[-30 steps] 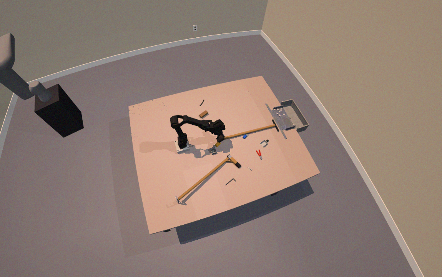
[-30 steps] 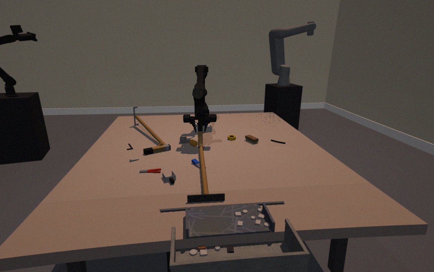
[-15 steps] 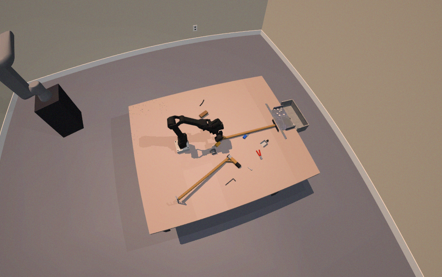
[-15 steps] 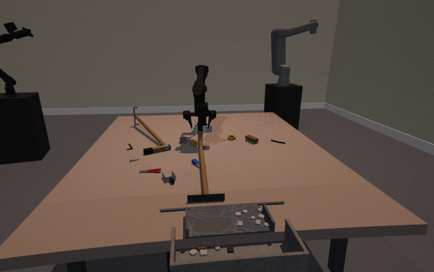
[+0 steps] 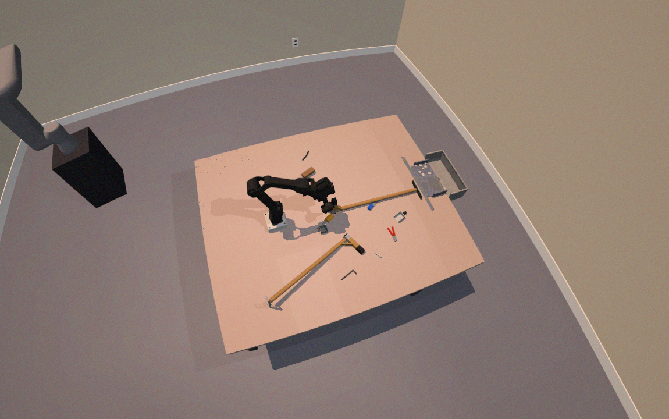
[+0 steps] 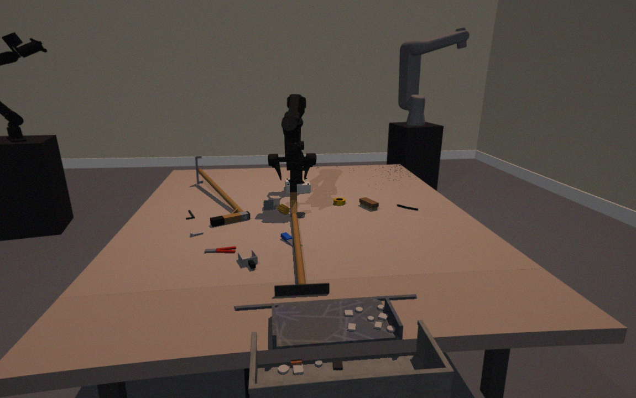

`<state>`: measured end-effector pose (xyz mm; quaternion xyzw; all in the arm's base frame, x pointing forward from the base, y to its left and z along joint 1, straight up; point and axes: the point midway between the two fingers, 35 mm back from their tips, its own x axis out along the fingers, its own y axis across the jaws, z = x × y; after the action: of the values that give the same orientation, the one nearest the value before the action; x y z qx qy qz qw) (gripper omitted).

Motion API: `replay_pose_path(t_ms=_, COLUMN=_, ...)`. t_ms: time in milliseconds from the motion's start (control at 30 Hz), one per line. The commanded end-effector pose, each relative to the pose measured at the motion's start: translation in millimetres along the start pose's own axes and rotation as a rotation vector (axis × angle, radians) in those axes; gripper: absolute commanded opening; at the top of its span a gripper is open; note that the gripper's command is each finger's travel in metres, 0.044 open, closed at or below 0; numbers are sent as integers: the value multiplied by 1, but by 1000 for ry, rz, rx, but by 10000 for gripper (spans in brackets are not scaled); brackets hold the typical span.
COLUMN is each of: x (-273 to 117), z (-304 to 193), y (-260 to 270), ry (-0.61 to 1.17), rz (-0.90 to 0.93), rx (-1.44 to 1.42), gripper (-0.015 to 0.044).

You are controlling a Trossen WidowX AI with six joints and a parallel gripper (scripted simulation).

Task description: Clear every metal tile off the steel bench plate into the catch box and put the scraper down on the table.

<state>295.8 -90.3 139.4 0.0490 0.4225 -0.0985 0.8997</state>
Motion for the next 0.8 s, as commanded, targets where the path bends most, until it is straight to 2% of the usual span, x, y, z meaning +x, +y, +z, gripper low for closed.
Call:
replay_pose_path(t_ms=0, x=-13, z=14, y=-1, ry=-52, rz=10, rx=2, gripper=440)
replay_pose_path(t_ms=767, x=-158, z=99, y=-7, ry=-520, rz=60, rx=4, gripper=440)
